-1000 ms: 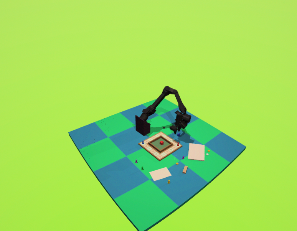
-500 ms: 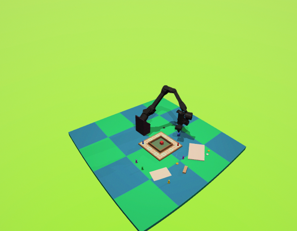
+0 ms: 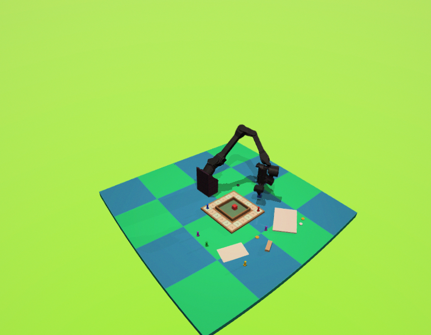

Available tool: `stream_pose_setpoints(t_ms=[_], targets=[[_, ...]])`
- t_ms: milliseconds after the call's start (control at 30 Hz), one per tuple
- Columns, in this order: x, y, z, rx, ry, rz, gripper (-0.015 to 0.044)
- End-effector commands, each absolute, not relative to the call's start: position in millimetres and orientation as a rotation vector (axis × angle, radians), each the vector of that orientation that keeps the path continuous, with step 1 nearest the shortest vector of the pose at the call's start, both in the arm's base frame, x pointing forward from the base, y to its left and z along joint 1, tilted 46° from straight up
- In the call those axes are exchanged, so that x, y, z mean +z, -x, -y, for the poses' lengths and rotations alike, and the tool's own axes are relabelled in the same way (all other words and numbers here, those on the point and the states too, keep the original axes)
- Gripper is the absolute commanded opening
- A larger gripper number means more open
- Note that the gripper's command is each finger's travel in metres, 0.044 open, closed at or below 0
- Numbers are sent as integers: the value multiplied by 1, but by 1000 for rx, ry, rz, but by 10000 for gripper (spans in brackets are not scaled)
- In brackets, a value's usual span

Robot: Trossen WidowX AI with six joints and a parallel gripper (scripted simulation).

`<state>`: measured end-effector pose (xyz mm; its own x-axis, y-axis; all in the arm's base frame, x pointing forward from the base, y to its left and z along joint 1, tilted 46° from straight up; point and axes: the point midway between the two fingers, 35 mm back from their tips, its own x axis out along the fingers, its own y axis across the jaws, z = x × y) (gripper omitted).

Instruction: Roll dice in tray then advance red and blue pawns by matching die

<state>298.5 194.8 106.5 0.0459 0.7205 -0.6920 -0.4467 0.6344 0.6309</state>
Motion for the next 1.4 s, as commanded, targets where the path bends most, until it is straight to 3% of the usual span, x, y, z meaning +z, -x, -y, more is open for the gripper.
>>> stream_pose_setpoints(t_ms=[0, 400, 600, 833, 933, 1367], targets=[[99, -299, -199, 901, -275, -1242, 275], [88, -299, -211, 902, -276, -1242, 275], [88, -299, -211, 902, -276, -1242, 118], [88, -299, -211, 902, -276, -1242, 71], [90, -300, -208, 901, -275, -1242, 0], [151, -303, -145, 896, -266, -1247, 0]])
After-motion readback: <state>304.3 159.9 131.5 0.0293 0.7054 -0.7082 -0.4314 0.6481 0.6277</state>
